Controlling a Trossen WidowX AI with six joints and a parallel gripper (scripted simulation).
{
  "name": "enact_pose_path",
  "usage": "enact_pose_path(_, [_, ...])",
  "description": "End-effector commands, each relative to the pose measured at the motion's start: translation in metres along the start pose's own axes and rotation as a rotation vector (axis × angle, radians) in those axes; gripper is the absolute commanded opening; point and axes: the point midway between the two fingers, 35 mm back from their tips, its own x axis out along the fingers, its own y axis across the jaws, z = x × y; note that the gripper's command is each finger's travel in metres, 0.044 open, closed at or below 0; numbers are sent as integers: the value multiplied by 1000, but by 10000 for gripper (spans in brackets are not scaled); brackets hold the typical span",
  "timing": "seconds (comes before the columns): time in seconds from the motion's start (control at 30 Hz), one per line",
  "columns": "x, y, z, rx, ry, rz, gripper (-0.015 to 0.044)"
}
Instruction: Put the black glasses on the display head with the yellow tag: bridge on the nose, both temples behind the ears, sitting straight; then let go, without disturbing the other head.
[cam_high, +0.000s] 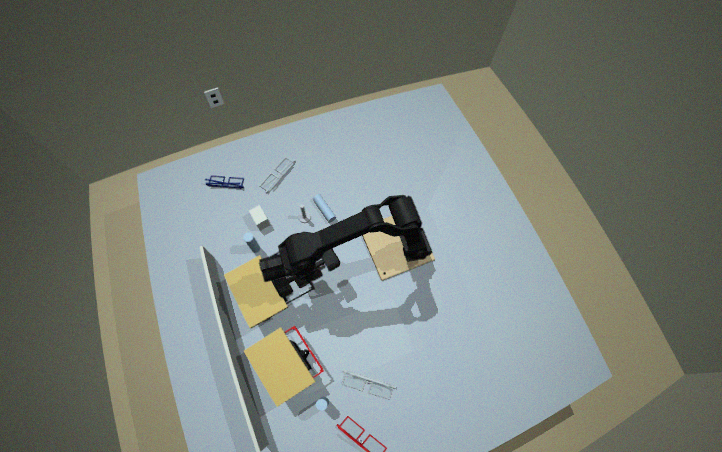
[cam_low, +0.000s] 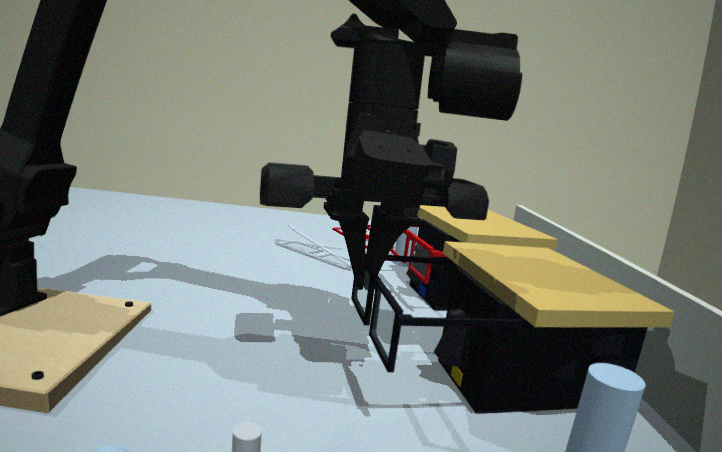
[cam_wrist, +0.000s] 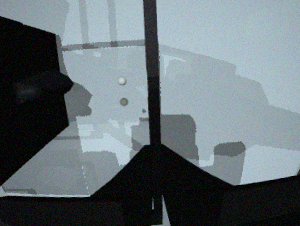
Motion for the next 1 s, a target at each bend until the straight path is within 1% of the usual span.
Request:
enact_pose_path(0.0, [3,7,1,3,-1,-9,0])
enact_pose_path(0.97, [4,44,1,3,-1,-6,0])
